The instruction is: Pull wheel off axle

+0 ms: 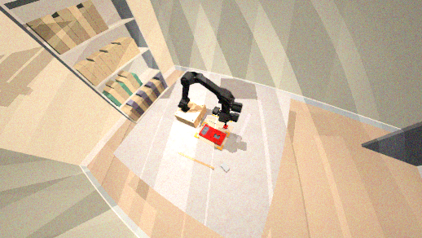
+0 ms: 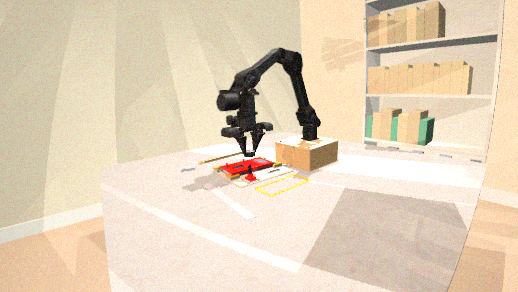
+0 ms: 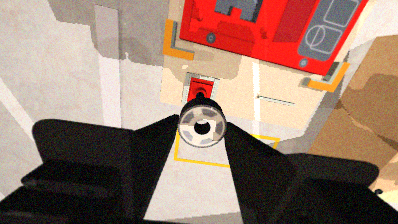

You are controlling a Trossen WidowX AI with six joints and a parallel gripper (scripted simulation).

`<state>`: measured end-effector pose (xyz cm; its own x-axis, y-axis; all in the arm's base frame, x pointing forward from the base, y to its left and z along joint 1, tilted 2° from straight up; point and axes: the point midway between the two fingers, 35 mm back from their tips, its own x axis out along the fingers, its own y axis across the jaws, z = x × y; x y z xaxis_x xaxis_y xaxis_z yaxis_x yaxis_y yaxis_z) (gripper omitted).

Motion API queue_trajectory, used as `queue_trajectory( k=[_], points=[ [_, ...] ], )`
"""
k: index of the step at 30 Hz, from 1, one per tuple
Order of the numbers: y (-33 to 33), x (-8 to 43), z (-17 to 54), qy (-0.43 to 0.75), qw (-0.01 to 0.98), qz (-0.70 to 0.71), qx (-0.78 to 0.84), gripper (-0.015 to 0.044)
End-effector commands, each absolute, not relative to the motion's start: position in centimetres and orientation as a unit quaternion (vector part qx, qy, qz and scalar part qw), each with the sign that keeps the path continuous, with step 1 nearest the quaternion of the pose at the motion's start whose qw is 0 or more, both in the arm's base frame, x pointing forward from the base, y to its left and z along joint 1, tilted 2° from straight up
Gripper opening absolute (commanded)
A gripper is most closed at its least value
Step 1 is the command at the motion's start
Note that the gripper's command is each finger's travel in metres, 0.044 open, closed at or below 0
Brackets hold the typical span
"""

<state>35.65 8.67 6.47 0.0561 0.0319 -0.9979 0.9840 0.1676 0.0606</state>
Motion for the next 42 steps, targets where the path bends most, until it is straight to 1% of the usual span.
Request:
queue_trajectory(
  k=[1, 27, 42],
  points=[
    [9.5, 35.1, 6.3, 0.533, 0.547, -0.436, 0.476, 0.0000],
    [17.9, 27.8, 6.8, 0.535, 0.544, -0.435, 0.478, 0.0000],
    [18.2, 27.8, 3.7, 0.535, 0.543, -0.435, 0.478, 0.0000]
  ],
)
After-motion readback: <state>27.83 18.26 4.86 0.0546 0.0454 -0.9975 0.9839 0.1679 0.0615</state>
